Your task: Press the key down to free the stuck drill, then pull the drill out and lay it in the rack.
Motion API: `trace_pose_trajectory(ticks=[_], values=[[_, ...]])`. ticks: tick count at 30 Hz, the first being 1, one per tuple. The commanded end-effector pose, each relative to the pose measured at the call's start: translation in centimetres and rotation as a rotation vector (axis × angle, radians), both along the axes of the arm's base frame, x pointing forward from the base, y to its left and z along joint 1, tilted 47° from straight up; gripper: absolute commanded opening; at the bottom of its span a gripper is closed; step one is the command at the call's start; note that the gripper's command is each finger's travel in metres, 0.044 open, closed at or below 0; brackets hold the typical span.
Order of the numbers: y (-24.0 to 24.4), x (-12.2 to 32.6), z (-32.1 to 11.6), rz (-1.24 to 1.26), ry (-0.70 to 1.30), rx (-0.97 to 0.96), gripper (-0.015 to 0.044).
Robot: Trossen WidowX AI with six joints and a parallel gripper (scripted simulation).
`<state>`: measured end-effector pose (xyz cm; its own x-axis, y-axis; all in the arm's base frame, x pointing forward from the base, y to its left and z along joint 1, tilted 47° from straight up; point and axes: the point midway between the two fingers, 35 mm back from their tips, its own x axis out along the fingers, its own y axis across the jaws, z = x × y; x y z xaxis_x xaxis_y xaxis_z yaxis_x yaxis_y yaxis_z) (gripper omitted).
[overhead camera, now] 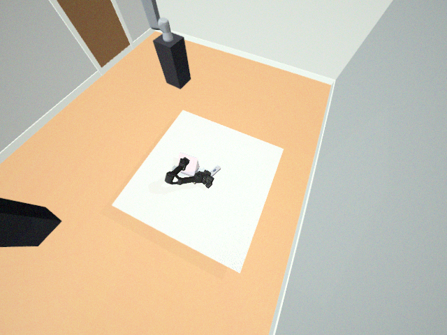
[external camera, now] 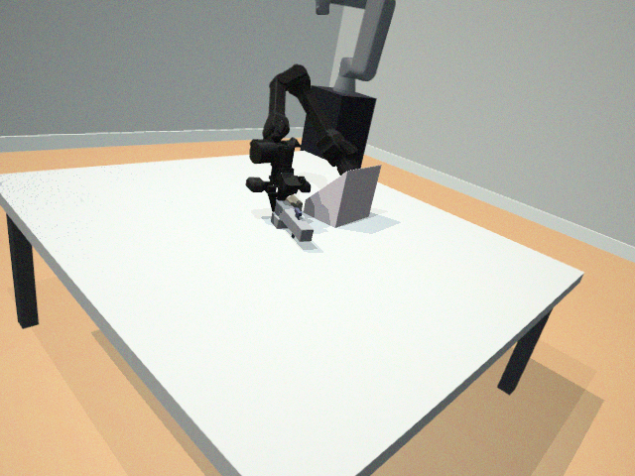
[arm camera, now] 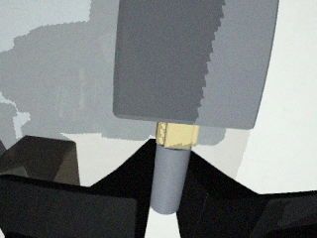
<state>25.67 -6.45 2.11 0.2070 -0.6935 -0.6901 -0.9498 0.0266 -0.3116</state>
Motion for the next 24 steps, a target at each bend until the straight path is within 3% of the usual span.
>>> trace_pose_trajectory(ticks=[1,24], values=[[-0.4,-0.1,0.5,-0.001,-0.004,-0.004,0.0],[-2.5,-0.9,2.7,-0.001,-0.004,-0.005,0.0]])
